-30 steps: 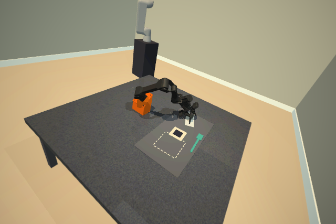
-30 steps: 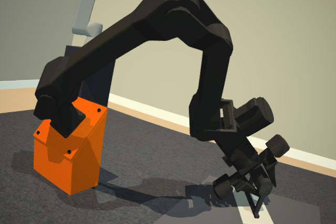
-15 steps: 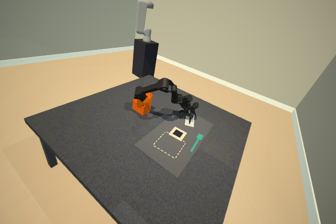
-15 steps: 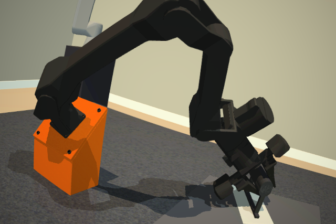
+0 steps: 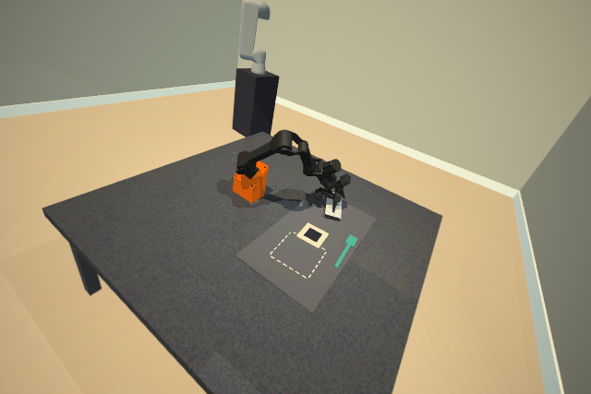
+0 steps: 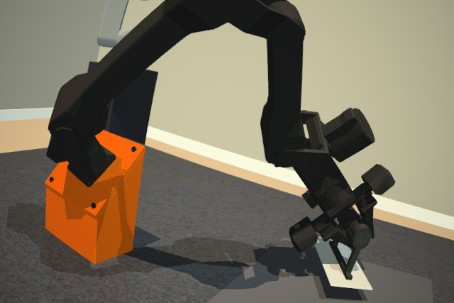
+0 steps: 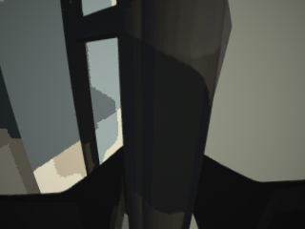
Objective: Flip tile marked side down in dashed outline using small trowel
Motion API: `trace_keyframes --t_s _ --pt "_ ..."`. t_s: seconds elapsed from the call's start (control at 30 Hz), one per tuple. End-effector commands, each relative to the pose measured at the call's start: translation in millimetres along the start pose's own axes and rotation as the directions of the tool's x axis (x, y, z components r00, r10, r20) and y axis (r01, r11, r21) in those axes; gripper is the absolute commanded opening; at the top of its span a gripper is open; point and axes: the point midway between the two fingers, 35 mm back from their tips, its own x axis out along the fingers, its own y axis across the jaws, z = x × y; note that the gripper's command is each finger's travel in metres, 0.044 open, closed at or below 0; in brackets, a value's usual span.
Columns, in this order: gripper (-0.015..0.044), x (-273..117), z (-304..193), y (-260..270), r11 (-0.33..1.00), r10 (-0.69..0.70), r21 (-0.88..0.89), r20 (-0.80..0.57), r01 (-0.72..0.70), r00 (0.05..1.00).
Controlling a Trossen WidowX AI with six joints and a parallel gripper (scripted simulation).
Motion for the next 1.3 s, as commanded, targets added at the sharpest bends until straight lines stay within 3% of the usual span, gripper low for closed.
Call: trace_keyframes --t_s 0.0,0.17,0.53,1.27 --pt "0.0 -15.4 -2.1 -24.6 0.999 -0.03 0.015 -0.009 0.03 1.0" --pt "0.0 -16.8 -6.5 -23.8 0.999 -0.03 0.033 -0.02 0.031 0.999" --pt "0.0 -31.8 -73.5 6.4 0.952 -0.012 0.298 -0.199 0.072 0.98" --pt "0.0 -13.8 -74.7 26.9 0.951 -0.011 0.301 -0.202 0.072 0.979"
